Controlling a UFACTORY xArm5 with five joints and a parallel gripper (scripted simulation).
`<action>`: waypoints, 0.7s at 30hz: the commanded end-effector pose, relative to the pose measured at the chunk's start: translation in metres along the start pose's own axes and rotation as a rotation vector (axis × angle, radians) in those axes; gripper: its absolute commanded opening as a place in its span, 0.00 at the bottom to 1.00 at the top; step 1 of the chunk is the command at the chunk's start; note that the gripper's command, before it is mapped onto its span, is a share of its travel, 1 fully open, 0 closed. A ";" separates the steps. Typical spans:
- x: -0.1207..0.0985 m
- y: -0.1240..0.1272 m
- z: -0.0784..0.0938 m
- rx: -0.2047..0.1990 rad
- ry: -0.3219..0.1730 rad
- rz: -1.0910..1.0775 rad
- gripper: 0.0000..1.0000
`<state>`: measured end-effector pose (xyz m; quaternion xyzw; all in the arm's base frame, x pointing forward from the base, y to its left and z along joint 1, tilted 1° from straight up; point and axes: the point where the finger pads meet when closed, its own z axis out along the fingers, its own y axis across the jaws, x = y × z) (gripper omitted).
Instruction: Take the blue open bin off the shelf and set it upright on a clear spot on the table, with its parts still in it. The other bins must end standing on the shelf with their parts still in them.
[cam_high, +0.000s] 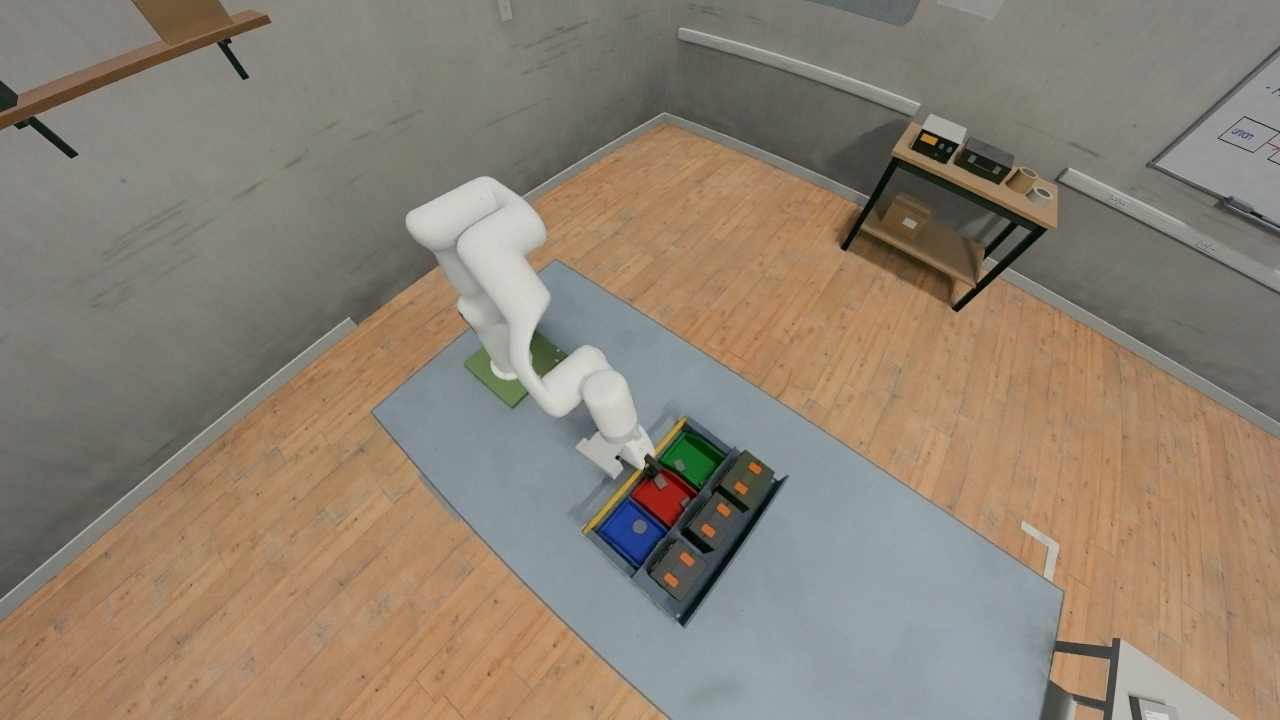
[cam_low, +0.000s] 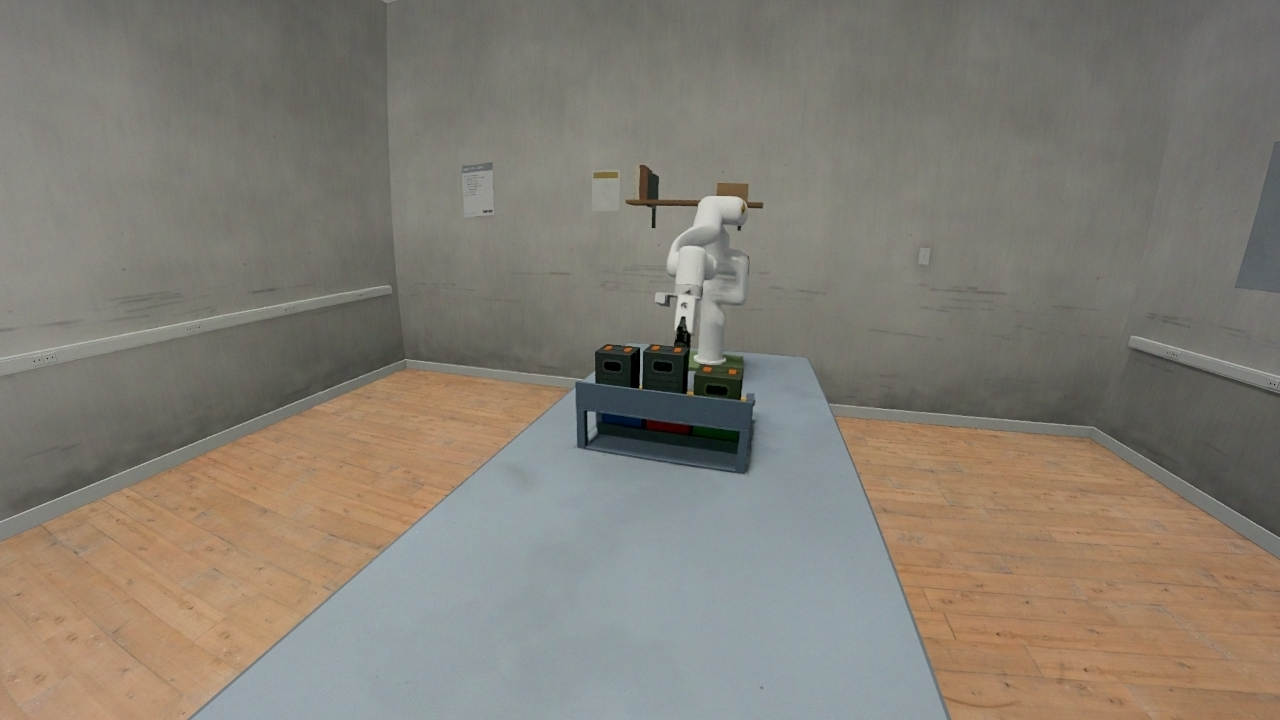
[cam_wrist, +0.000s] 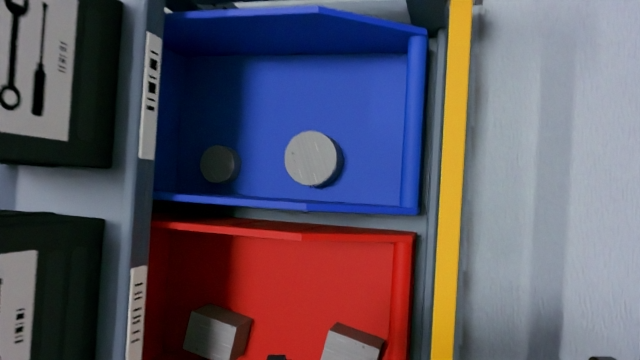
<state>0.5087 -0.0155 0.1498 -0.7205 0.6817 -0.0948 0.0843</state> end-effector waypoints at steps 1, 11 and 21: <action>-0.009 -0.002 0.005 -0.051 0.111 0.011 1.00; -0.011 -0.002 0.007 -0.139 0.052 0.028 1.00; -0.011 -0.002 0.007 -0.228 -0.008 0.046 1.00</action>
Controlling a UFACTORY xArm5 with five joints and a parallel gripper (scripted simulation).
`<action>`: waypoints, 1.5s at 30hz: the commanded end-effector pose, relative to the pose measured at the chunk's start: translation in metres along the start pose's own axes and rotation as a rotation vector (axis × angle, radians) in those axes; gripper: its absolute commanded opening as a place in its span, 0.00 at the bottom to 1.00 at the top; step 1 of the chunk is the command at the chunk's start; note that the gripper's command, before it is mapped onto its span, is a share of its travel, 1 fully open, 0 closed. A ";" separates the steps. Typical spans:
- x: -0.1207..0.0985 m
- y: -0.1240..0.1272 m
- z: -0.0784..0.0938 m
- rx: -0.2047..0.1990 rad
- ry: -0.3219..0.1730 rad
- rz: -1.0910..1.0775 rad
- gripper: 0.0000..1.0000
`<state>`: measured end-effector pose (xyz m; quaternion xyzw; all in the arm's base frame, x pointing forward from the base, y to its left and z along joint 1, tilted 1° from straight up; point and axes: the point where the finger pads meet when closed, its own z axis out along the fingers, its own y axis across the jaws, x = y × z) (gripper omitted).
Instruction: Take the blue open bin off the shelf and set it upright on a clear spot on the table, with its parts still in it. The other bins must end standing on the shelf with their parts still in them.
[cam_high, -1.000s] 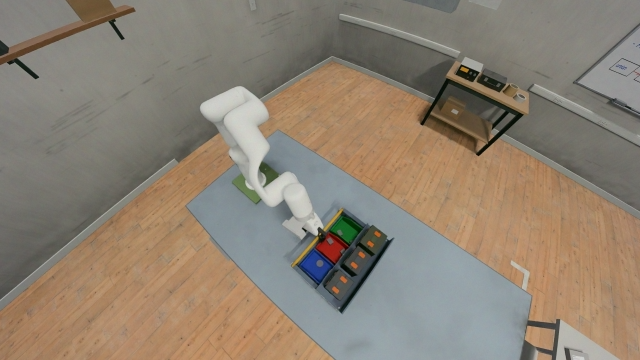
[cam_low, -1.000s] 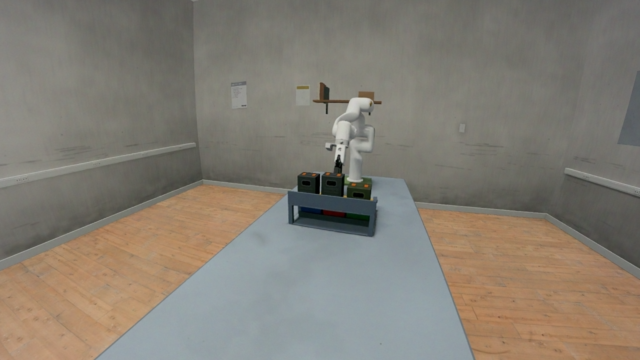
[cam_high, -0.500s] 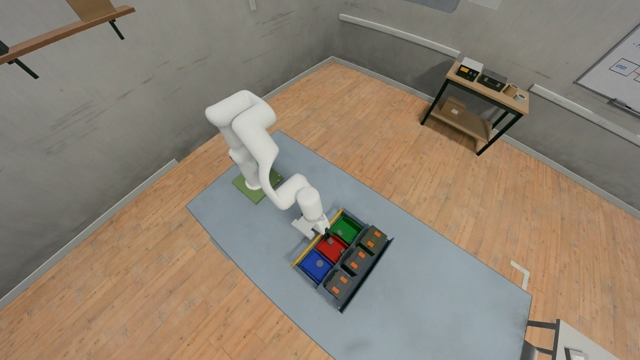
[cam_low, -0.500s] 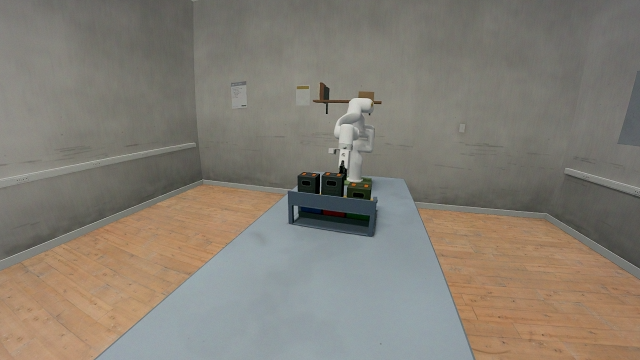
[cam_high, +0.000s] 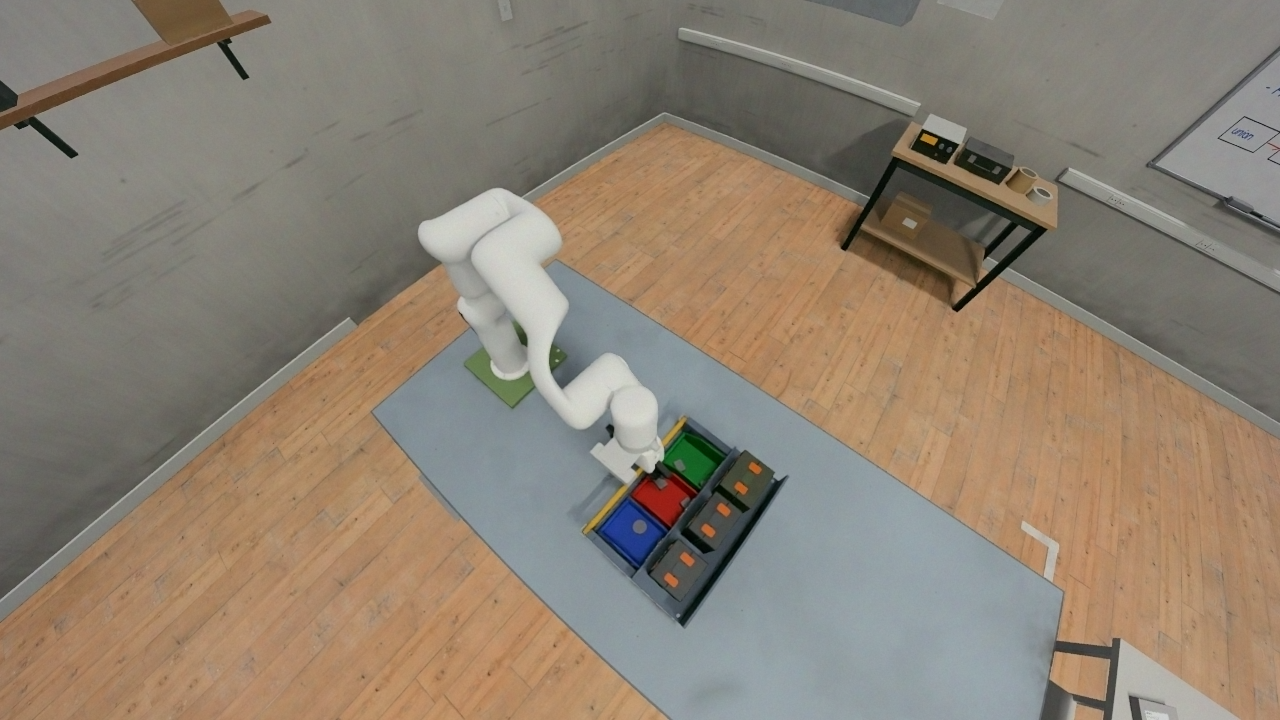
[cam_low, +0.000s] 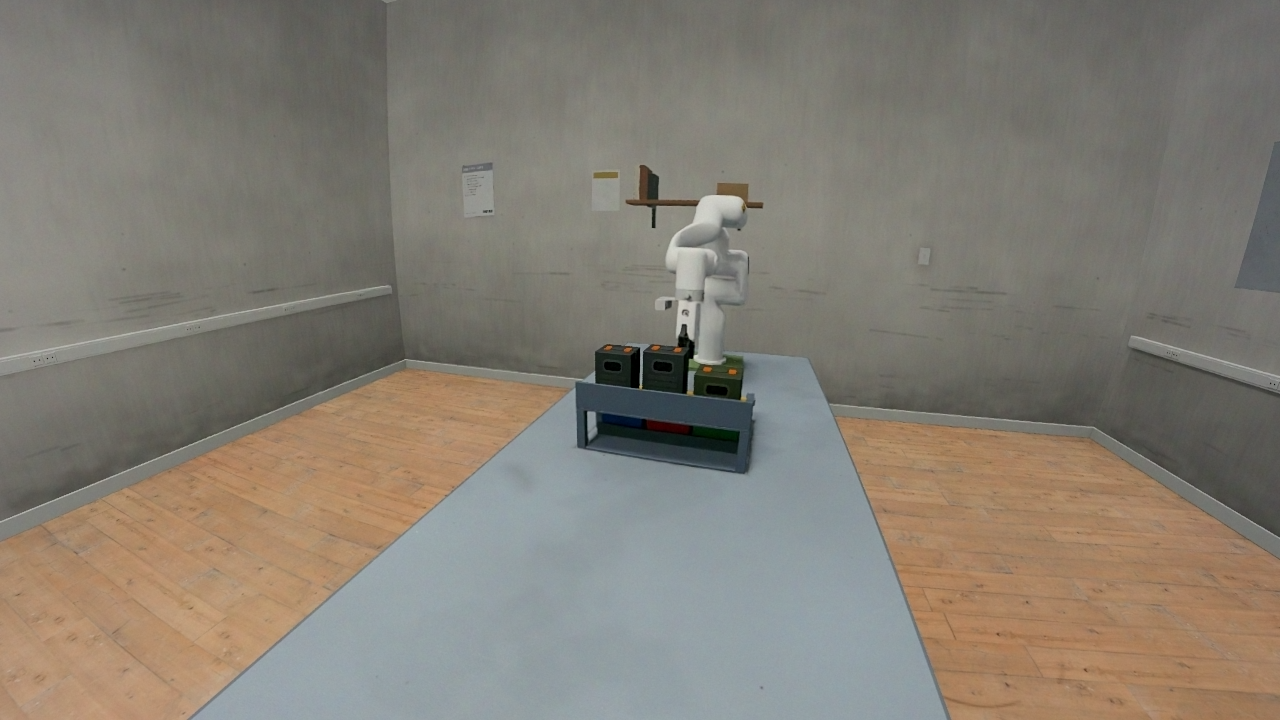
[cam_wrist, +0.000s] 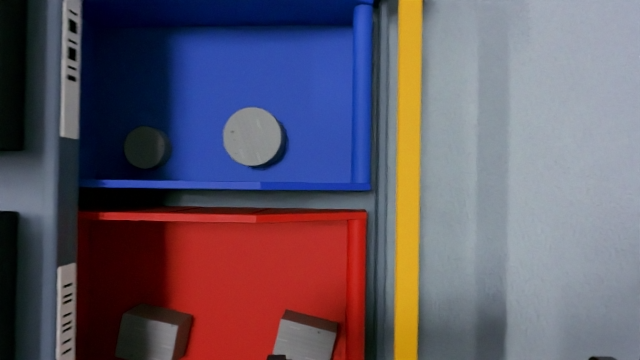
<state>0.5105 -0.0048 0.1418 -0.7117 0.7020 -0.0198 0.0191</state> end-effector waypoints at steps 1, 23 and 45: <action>0.000 -0.001 -0.002 -0.038 0.000 0.006 1.00; 0.000 -0.001 -0.002 -0.058 -0.001 0.008 0.48; 0.000 -0.001 -0.002 -0.058 -0.001 0.008 0.48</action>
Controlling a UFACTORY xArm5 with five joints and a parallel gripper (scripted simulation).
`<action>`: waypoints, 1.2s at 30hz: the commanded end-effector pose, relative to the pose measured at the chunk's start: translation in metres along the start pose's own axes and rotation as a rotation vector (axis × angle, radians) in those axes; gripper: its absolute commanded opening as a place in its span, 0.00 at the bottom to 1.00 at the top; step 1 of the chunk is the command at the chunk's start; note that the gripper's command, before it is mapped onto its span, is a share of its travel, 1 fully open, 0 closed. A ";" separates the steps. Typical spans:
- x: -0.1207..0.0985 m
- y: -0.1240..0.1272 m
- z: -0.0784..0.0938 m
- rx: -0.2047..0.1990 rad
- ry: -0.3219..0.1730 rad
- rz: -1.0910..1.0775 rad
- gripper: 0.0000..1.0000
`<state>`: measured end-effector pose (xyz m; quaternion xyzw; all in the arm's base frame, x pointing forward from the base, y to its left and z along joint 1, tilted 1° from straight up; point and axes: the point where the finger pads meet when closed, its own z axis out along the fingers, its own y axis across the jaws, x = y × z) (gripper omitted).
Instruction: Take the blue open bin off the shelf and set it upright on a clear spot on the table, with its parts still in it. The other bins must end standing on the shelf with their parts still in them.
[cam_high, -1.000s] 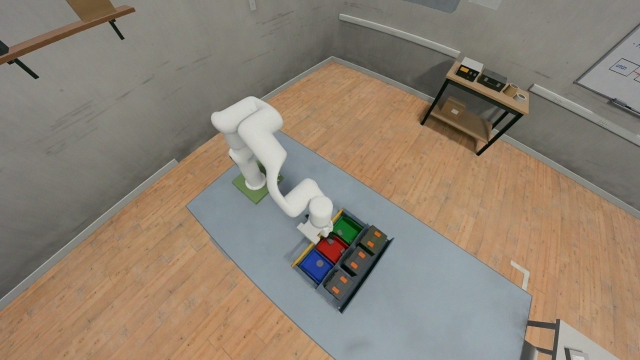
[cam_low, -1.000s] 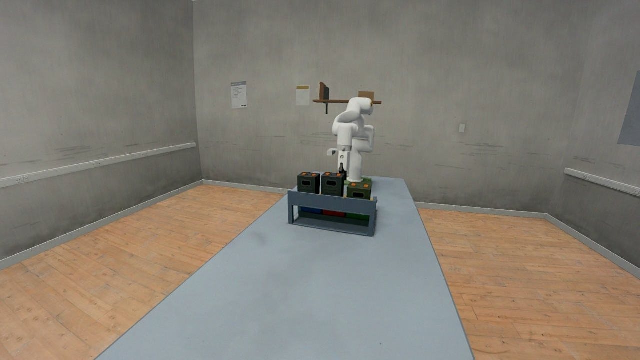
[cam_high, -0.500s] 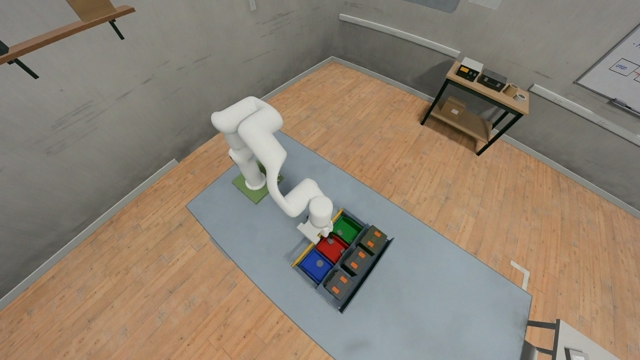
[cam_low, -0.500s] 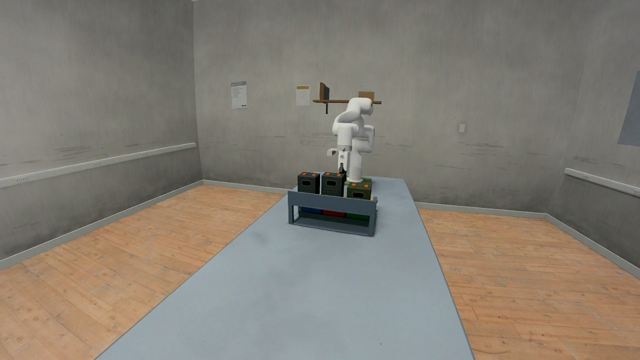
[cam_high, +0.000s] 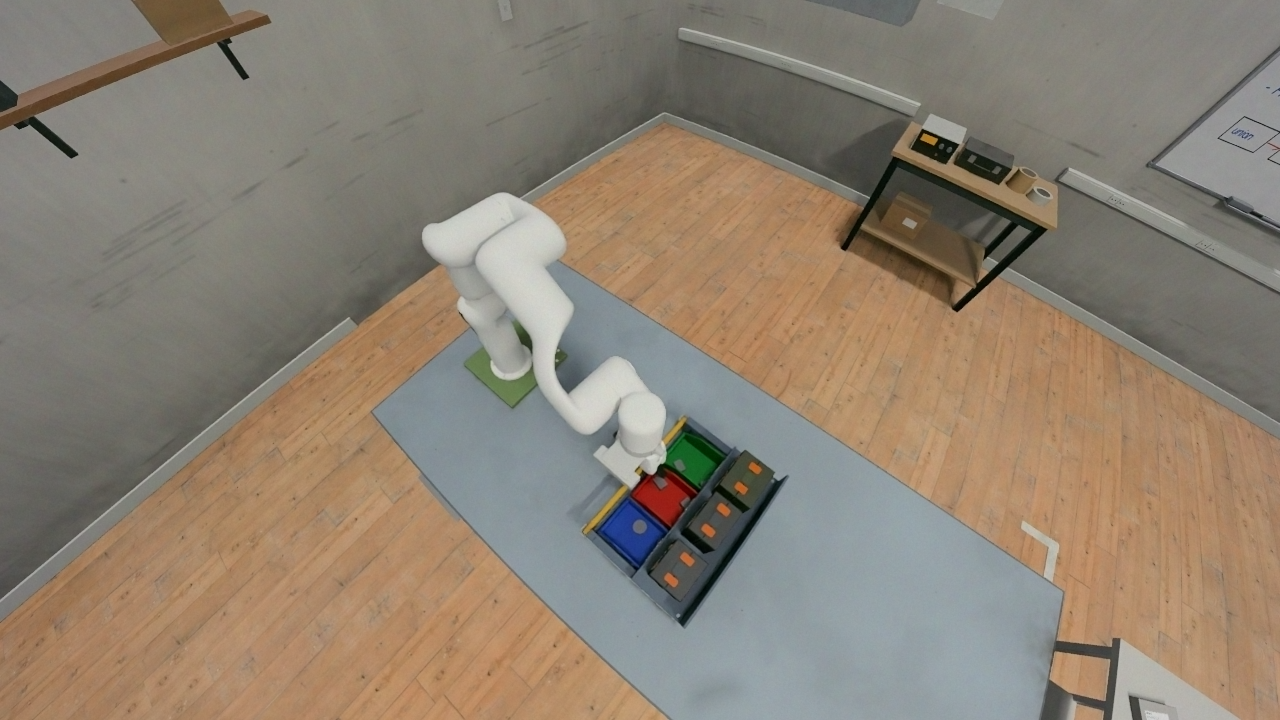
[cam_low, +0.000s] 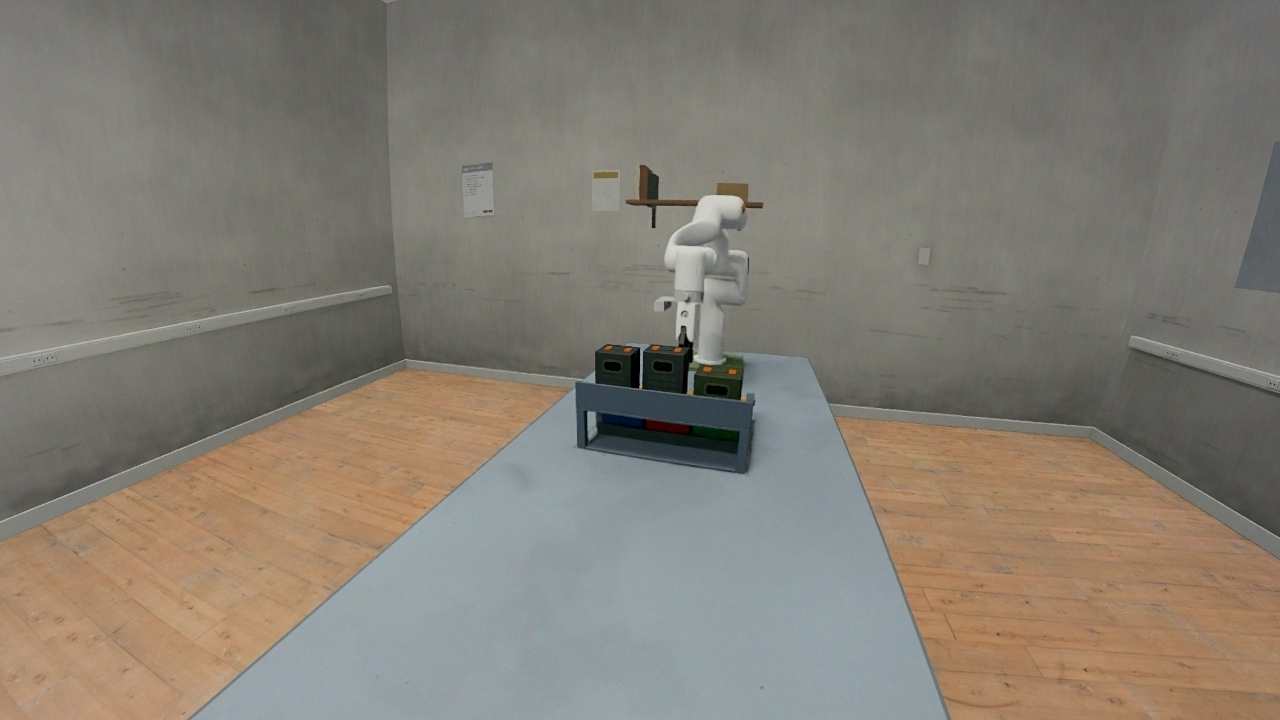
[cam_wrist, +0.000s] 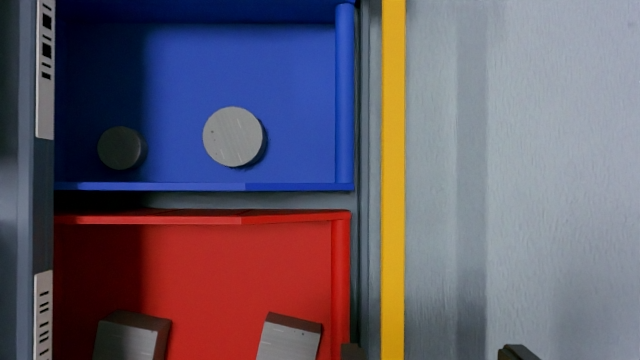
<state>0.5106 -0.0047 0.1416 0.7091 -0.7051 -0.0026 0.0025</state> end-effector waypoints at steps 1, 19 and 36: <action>0.000 -0.001 0.000 0.004 -0.009 0.000 0.48; 0.000 -0.001 0.031 0.004 -0.012 0.000 0.48; -0.001 -0.002 0.058 0.004 -0.012 0.000 0.48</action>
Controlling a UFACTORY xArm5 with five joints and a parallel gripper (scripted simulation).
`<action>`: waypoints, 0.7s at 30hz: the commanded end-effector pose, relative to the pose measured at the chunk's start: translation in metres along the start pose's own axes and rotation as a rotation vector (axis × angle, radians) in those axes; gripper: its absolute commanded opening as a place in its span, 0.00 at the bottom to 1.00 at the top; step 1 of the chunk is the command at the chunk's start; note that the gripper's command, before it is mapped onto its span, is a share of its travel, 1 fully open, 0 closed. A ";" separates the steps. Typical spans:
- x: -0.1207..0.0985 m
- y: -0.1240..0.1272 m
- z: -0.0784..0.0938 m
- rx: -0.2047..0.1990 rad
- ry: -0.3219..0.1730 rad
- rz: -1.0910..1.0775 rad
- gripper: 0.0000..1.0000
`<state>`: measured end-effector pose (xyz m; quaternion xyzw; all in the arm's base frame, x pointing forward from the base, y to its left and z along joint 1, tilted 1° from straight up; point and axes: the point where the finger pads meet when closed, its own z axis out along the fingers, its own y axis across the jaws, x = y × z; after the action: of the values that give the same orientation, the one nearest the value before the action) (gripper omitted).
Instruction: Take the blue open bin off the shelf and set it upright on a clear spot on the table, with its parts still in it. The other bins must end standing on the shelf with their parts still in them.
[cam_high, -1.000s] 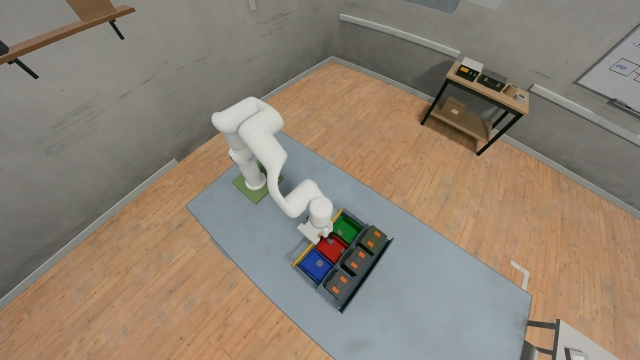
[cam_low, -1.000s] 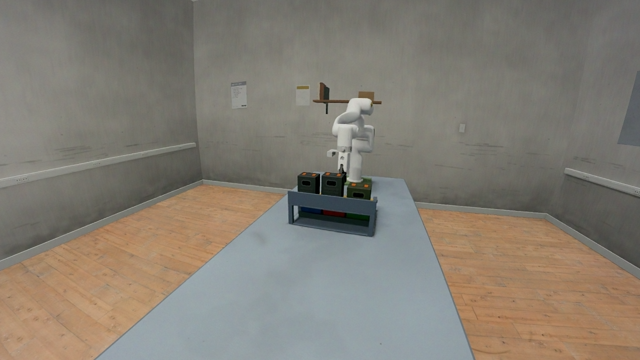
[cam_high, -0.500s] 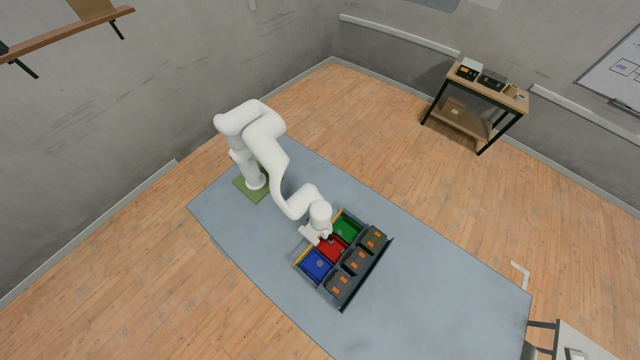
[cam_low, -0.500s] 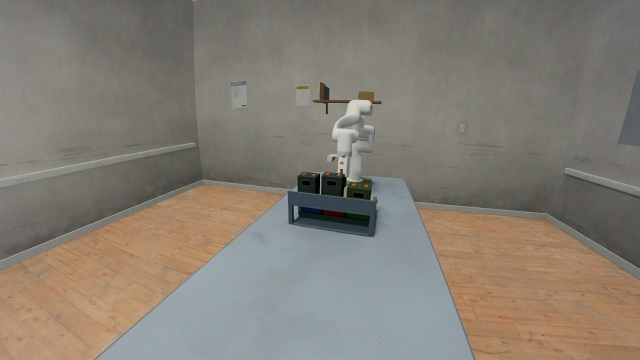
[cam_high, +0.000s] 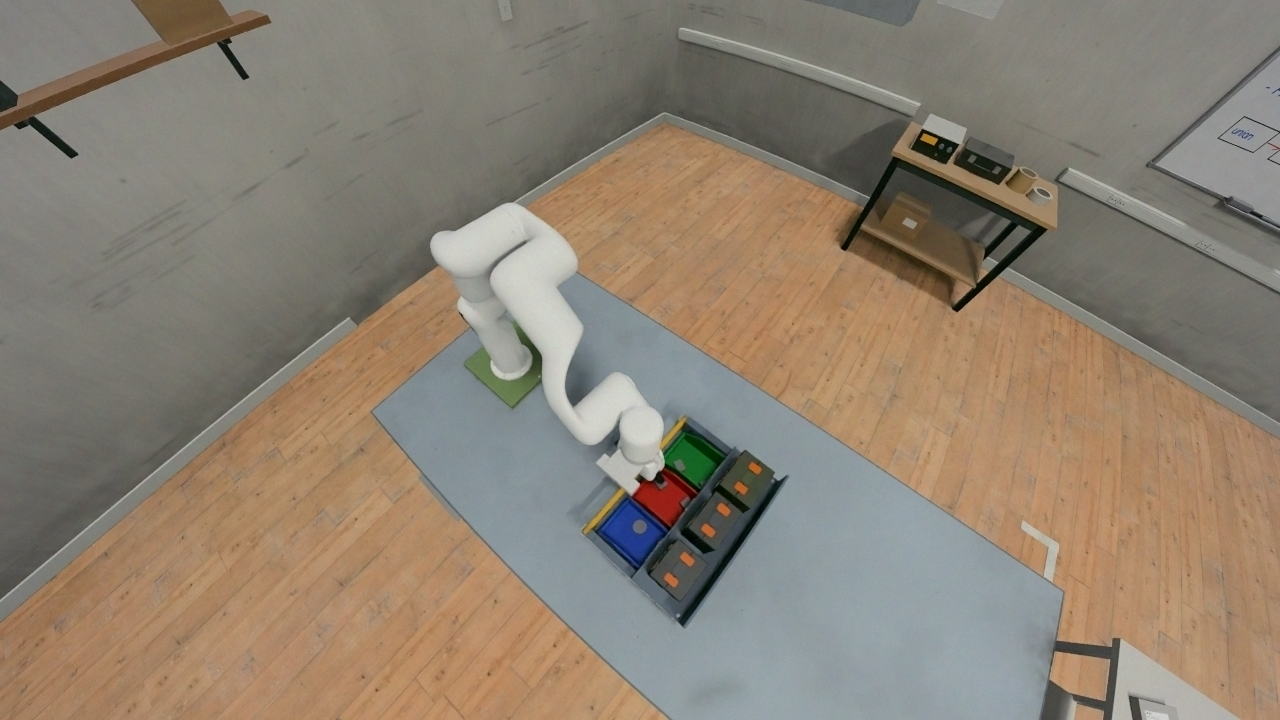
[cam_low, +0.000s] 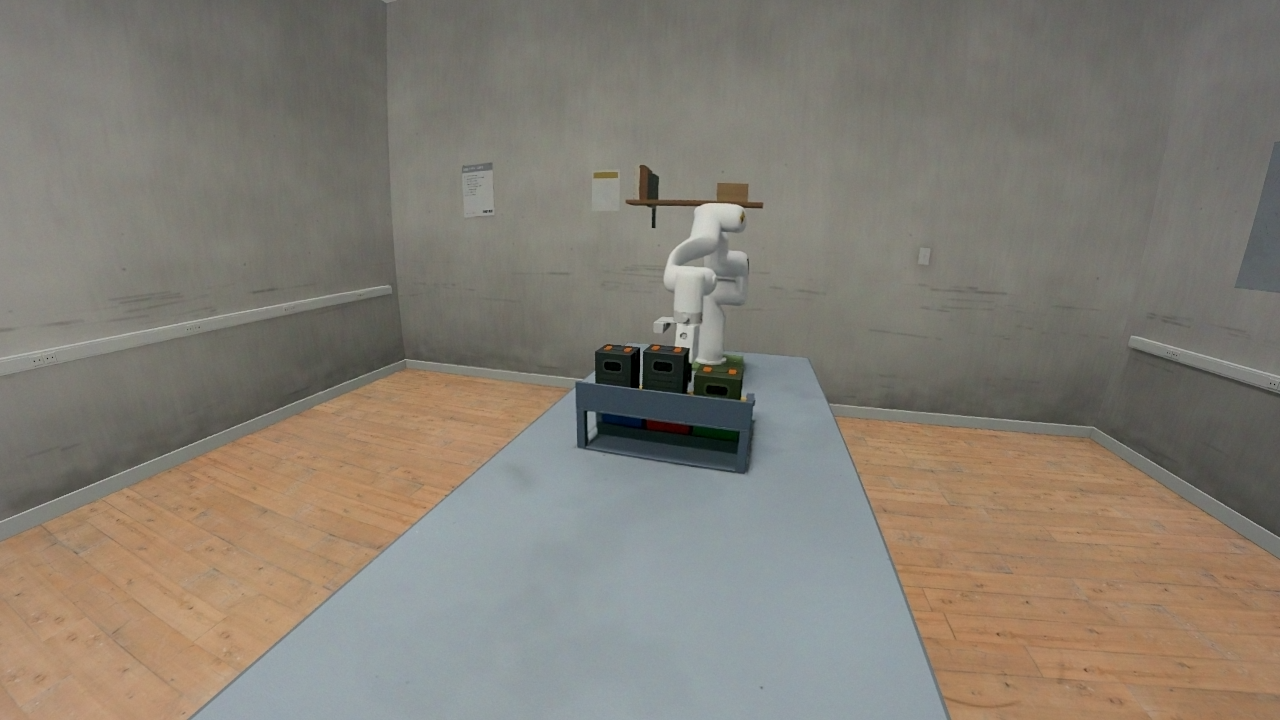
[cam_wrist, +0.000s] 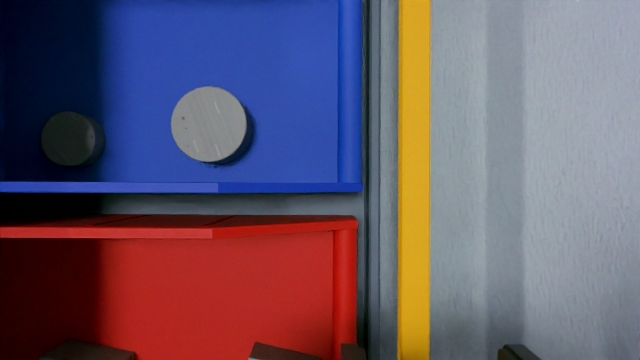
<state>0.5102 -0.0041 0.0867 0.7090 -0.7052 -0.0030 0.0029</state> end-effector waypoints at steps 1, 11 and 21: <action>0.000 -0.002 0.005 0.005 -0.012 0.000 0.48; 0.000 -0.002 0.005 0.005 -0.012 0.000 0.48; 0.000 -0.002 0.009 0.005 -0.012 0.000 0.48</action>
<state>0.5103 -0.0040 0.0773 0.7090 -0.7052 -0.0030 0.0029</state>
